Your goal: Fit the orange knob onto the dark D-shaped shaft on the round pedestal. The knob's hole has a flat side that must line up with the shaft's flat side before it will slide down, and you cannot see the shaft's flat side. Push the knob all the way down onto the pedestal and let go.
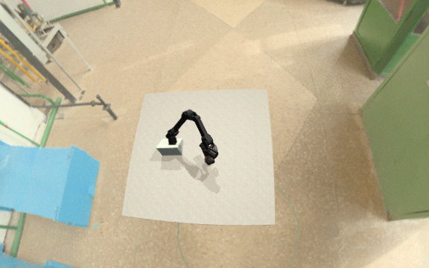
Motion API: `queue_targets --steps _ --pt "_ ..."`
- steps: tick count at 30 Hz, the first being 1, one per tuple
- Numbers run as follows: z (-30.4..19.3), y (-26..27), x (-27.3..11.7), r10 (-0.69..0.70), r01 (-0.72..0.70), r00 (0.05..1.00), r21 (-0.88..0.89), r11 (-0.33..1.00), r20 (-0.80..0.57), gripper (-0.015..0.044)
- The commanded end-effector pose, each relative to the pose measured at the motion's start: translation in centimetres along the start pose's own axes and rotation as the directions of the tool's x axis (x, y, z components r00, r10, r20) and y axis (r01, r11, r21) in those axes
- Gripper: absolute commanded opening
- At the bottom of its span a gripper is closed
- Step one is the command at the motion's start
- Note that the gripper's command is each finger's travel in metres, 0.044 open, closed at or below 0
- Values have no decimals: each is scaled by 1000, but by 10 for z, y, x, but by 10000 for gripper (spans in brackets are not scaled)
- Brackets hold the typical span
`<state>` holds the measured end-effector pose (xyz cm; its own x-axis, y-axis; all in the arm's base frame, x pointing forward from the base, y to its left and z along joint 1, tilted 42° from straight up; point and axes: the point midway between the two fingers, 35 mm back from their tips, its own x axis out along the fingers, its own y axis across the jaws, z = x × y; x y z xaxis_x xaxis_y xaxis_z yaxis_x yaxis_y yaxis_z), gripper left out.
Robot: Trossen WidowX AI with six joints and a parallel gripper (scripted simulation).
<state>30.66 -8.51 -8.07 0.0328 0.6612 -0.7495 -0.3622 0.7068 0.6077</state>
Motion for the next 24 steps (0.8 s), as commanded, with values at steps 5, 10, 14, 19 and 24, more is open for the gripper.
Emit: queue_targets --steps 5,10,14,19,24 --pt "-3 2 -5 -5 5 1000 0 1000 5 0" --pt "-3 2 -5 -5 5 1000 0 1000 5 0" --pt "-2 2 -5 -5 5 1000 0 1000 5 0" --pt "0 1 -5 -5 5 1000 0 1000 5 0" --pt "2 0 -3 -5 5 1000 0 1000 5 0"
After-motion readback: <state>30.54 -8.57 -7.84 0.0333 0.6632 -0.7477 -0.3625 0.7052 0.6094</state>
